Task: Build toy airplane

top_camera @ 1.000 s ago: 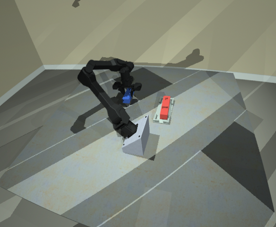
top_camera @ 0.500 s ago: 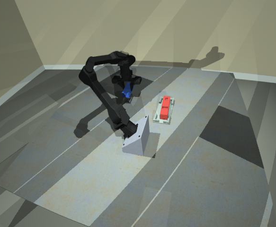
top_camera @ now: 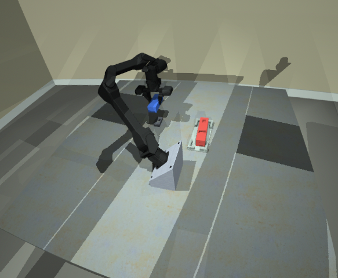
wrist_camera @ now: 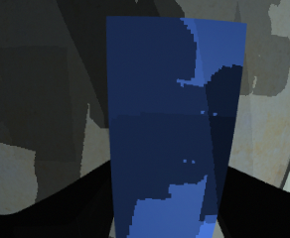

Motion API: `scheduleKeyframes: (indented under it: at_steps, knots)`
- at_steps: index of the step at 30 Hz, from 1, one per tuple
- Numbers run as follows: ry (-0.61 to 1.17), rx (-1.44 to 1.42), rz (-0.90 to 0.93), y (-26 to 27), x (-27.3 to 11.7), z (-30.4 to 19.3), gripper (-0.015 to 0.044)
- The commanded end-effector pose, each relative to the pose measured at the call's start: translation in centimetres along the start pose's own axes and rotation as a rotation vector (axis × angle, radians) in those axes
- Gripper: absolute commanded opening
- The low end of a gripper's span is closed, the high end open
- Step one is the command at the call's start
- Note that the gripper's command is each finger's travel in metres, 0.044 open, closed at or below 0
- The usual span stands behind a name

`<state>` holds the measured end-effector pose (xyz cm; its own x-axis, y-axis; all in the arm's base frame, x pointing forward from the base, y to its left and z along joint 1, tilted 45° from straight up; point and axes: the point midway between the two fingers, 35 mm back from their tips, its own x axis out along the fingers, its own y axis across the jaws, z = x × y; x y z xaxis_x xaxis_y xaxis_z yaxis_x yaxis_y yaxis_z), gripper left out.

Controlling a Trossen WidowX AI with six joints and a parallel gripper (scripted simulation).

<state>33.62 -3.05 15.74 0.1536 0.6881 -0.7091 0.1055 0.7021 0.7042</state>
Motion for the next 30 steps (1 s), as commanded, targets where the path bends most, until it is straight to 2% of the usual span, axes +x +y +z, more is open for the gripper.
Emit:
scheduleKeyframes:
  at_steps: [1,9,30]
  knots:
    - [-0.007,-0.005,-0.002,0.0,-1.6,-0.1,0.0]
    - [-0.007,-0.016,-0.001,-0.2,-2.6,-0.3,0.0]
    - [-0.007,-0.35,-0.027,-6.9,-2.1,-0.5,0.0]
